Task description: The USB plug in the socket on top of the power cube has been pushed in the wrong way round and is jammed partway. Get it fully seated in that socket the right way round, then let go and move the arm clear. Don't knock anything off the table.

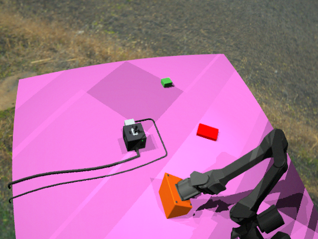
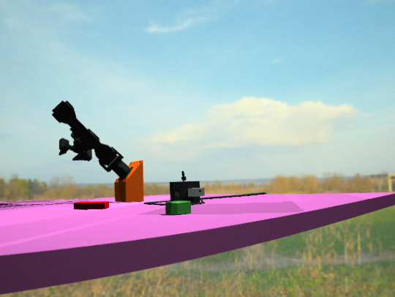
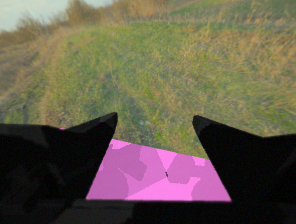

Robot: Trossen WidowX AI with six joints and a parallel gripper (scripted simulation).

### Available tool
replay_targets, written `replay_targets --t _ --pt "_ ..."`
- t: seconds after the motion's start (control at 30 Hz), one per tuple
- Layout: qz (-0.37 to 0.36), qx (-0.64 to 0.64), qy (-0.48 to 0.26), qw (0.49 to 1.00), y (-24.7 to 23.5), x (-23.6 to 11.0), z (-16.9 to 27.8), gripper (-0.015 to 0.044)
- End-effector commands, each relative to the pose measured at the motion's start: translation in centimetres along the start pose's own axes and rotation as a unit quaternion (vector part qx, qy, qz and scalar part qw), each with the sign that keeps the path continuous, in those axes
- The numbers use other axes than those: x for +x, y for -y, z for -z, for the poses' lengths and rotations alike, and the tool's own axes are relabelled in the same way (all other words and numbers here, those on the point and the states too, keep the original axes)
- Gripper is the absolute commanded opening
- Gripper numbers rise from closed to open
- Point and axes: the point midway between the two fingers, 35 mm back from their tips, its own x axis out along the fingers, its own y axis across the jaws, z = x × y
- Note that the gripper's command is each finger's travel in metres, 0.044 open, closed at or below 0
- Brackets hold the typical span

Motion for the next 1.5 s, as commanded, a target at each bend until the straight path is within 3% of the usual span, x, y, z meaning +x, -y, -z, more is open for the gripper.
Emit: replay_targets --t 0.0,0.27,0.63,0.77,0.97,1.23,1.47 --pt "0.006 0.000 0.004 1.000 0.3 -0.1 -0.3 0.0426" --pt "0.222 0.019 0.154 0.963 11.6 -8.0 -9.3 0.0440" --pt "0.458 0.038 0.279 0.843 20.6 -25.1 -14.0 0.0440" --pt "0.532 0.090 0.317 0.780 23.0 -32.7 -12.9 0.0440" --pt "0.652 0.136 0.308 0.680 24.8 -43.6 -9.7 0.0440" --pt "0.771 0.233 0.227 0.547 23.3 -56.5 -1.1 0.0440" --pt "0.801 0.361 0.113 0.464 18.9 -63.9 9.4 0.0440"
